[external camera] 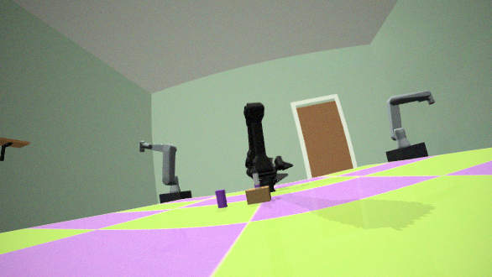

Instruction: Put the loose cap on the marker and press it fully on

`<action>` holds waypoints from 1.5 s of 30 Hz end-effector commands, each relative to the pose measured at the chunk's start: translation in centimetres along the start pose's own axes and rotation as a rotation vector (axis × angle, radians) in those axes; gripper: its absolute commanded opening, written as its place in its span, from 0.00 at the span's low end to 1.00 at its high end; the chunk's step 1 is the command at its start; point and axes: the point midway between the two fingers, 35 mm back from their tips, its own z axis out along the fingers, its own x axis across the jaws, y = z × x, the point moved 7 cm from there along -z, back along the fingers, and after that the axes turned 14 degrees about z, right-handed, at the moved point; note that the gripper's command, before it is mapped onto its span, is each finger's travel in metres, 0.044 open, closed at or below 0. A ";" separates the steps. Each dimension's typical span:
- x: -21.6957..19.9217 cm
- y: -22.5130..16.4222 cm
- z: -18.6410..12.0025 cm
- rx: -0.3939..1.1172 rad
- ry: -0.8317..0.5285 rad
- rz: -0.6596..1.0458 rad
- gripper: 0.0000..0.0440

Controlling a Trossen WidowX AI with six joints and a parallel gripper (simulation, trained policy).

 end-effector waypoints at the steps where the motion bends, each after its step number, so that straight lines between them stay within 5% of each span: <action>1: 0.1 0.0 0.0 0.005 0.006 0.001 0.85; 7: 1.5 0.4 -0.7 0.045 0.070 0.019 0.50; 9: 1.9 0.6 -1.0 0.060 0.093 0.021 0.47; 45: 9.0 3.9 -6.3 0.299 0.455 -0.112 0.61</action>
